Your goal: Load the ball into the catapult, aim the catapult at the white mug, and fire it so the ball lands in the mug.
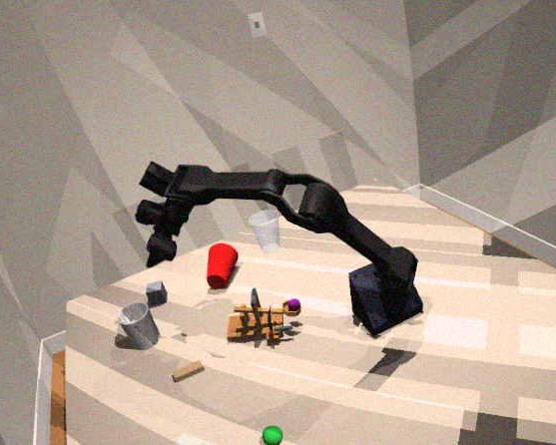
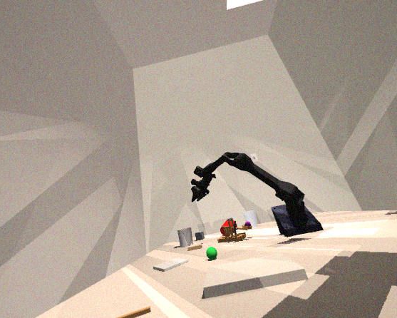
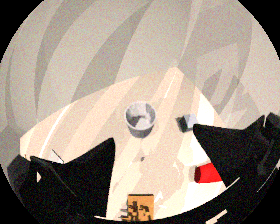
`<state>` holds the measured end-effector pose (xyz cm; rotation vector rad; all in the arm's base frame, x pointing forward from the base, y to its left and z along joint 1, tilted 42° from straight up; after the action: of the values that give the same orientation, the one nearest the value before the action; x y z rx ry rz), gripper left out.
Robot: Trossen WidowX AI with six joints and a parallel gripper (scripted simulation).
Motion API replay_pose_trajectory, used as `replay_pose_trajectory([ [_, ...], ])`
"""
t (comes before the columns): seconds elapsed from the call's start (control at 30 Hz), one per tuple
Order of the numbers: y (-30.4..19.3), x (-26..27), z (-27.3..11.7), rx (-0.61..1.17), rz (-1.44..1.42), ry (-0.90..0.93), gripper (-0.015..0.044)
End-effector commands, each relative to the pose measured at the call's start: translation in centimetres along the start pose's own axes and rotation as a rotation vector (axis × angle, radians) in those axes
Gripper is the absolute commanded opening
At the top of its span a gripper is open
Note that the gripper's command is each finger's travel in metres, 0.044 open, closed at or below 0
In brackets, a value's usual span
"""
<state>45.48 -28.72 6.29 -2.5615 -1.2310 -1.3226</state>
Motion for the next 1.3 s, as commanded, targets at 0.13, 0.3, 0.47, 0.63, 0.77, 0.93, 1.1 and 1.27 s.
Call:
replay_pose_trajectory([
  [0.13, 0.2, 0.0, -0.1, -0.004, 0.002, -0.004, 0.023],
  [0.3, 0.2, 0.0, -0.1, -0.004, 0.002, -0.004, 0.0099],
  [0.47, 0.2, 0.0, -0.1, -0.004, 0.002, -0.004, 0.0],
  [0.63, 0.2, 0.0, -0.1, -0.004, 0.002, -0.004, 0.0],
  [0.77, 0.0, 0.2, 0.0, 0.003, -0.01, -0.013, 0.0],
  [0.93, -1.3, 1.2, 0.3, 0.045, -0.082, -0.062, 0.0],
  [1.1, -3.1, 2.4, 0.5, 0.104, -0.175, -0.118, 0.0],
  [1.27, -4.9, 3.5, 0.6, 0.171, -0.273, -0.171, 0.0],
])
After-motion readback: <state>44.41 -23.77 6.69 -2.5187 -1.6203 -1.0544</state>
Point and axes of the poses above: the point midway between the two fingers, 35 mm back from their tips, its own z axis out along the fingers, its own x axis across the jaws, y = z × x, the point moved 6 cm from there along -z, back along the fingers, and after that the axes turned 13 degrees about z, right-handed, at the moved point
